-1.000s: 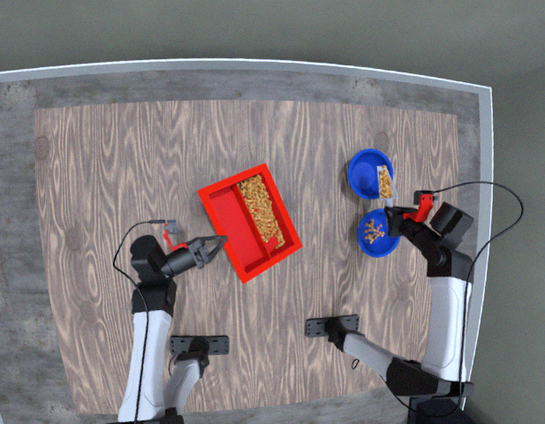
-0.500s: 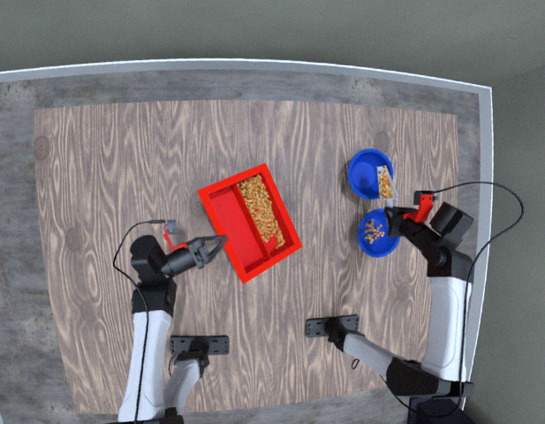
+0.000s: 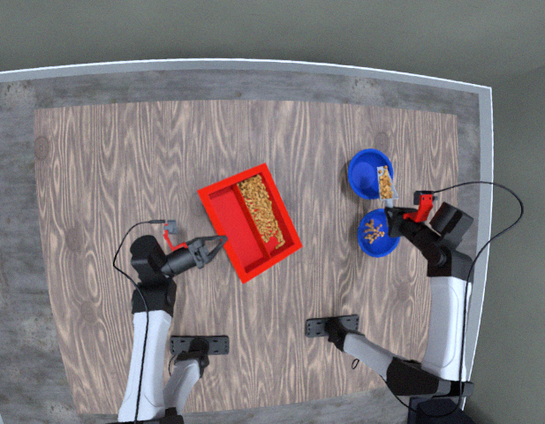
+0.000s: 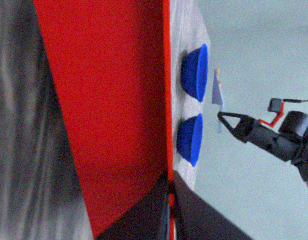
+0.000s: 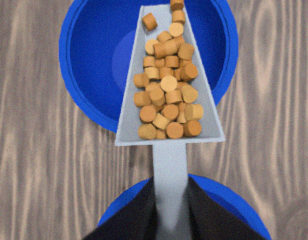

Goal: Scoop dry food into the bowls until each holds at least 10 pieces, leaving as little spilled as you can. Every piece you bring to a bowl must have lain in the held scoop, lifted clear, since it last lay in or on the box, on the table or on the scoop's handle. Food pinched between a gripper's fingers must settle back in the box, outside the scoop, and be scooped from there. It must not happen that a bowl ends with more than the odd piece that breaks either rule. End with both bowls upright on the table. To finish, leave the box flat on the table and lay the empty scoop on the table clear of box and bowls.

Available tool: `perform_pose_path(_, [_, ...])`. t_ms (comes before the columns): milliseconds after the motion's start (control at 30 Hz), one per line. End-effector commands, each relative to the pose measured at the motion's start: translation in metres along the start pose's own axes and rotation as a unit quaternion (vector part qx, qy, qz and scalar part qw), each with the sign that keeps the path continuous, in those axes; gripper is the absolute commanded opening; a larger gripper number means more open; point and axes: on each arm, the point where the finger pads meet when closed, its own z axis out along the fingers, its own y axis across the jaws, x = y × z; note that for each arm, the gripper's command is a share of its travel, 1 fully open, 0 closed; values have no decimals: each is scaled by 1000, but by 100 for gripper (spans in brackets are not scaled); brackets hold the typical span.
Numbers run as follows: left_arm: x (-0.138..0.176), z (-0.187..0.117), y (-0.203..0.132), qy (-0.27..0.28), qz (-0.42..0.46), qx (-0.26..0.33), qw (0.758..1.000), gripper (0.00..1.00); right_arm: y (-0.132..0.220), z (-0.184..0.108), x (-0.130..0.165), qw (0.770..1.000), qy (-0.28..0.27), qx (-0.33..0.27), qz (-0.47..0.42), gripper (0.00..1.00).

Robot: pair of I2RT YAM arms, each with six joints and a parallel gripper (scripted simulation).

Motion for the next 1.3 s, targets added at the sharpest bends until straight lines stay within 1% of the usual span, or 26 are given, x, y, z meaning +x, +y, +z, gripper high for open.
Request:
perform_pose_path(0, [-7, -6, -40, -6, 58, 29, 998, 0, -7, -9, -7, 1000, -9, 9, 5, 0])
perform_pose_path(133, [-7, -6, -40, -6, 58, 29, 998, 0, -3, -7, -7, 1000, -6, 3, 3, 0])
perform_pose_path(167, [-7, -6, -40, -6, 58, 29, 998, 0, -2, -4, -2, 1000, 1, 1, 5, 0])
perform_pose_path(333, [-7, -6, -40, -6, 58, 29, 998, 0, -1, -1, 3, 1000, 6, -1, 5, 0])
perform_pose_path(433, [-7, -6, -40, -6, 58, 29, 998, 0, -4, 0, -1, 1000, 19, 3, -22, 0])
perform_pose_path(467, [-7, -6, -40, -6, 58, 29, 998, 0, -5, -6, -5, 999, 15, 6, -31, 0])
perform_pose_path(600, [-7, -6, -40, -6, 58, 29, 998, 0, -8, -11, -9, 999, 12, 12, -44, 0])
perform_pose_path(633, [-7, -6, -40, -6, 58, 29, 998, 0, -6, -1, -6, 998, 27, 5, -51, 0])
perform_pose_path(667, [-7, -6, -40, -6, 58, 29, 998, 0, -11, -5, -9, 999, 18, 11, -49, 0])
perform_pose_path(1067, [-7, -6, -40, -6, 58, 29, 998, 0, -16, -13, -21, 990, 46, 18, -133, 0])
perform_pose_path(1133, [-7, -6, -40, -6, 58, 29, 998, 0, -16, -13, -21, 990, 46, 18, -133, 0])
perform_pose_path(1167, [-7, -6, -40, -6, 58, 29, 998, 0, -23, -22, -22, 990, 42, 25, -134, 0])
perform_pose_path(1200, [-7, -6, -40, -6, 58, 29, 998, 0, -22, -12, -20, 989, 54, 19, -138, 0])
perform_pose_path(1267, [-7, -6, -40, -6, 58, 29, 998, 0, -20, -13, -23, 986, 57, 20, -156, 0])
